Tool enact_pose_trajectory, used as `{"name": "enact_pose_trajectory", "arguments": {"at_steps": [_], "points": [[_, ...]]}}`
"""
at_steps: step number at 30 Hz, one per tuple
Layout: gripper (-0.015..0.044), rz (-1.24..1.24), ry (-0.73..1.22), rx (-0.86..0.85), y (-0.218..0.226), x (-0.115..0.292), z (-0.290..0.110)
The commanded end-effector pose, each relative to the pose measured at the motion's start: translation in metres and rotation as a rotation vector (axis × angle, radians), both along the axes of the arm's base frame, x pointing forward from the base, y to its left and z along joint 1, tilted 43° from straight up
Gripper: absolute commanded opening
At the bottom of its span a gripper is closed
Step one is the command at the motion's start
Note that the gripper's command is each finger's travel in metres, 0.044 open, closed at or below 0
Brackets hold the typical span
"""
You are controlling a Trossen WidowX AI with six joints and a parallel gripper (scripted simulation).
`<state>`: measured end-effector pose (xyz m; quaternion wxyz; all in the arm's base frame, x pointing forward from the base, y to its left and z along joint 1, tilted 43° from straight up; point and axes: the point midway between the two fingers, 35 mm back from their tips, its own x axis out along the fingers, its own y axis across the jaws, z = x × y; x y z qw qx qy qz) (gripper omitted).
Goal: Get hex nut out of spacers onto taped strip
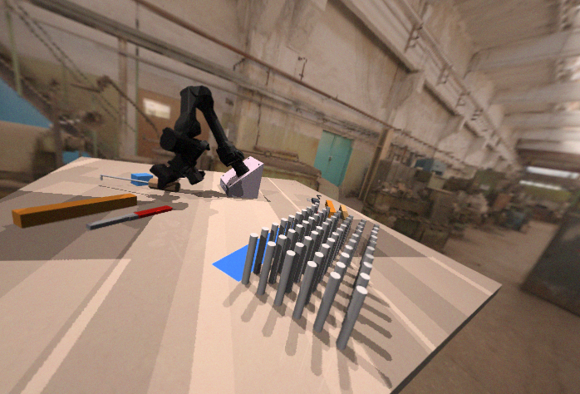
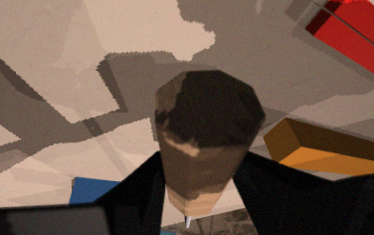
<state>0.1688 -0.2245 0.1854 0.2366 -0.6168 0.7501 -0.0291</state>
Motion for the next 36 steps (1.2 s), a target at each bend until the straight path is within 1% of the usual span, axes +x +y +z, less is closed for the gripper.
{"name": "enact_pose_trajectory", "arguments": {"at_steps": [1, 36], "points": [[0.0, 0.004, 0.008, 0.003, -0.001, -0.001, -0.004], [0.0, 0.01, 0.011, -0.014, -0.012, -0.002, -0.01]]}}
